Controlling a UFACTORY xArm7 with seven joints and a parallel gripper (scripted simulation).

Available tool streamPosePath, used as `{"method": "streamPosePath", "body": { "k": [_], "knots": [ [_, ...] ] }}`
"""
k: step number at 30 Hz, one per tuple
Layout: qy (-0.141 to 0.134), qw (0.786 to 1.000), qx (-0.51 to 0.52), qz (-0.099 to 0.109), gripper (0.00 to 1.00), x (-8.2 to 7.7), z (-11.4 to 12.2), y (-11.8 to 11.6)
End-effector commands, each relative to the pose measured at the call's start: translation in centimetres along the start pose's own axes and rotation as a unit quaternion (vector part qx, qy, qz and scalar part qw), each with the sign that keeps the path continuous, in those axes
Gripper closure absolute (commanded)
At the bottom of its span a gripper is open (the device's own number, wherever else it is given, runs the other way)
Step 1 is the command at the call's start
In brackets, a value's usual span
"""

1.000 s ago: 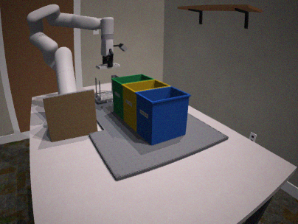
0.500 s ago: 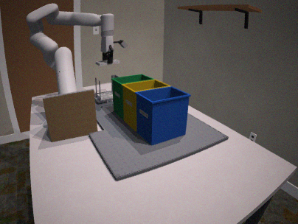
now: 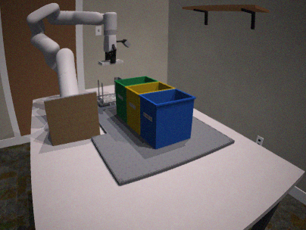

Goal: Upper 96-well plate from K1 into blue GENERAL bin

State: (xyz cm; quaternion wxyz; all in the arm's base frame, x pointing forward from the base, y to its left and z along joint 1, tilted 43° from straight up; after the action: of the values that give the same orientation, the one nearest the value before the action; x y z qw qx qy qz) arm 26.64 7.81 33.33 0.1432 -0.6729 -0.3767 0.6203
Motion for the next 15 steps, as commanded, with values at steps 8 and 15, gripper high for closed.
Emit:
{"method": "streamPosePath", "body": {
  "k": [8, 15],
  "knots": [
    [0.002, 1.0, -0.003, 0.0, 1.0, -0.1, 0.2, 1.7],
    [0.002, 1.0, -0.003, 0.0, 1.0, 0.0, 0.5, 4.0]
  ]
}}
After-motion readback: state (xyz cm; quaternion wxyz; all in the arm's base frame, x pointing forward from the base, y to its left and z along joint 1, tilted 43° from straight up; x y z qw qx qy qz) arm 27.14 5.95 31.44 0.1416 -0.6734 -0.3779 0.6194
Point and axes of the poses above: the point where the finger pads meet when closed, its own x axis out along the fingers, its own y axis across the jaws, z = x × y, the point moved 6 cm from there along -x, back along the fingers, and after that the axes turned 13 degrees about -x, right-handed, at the moved point
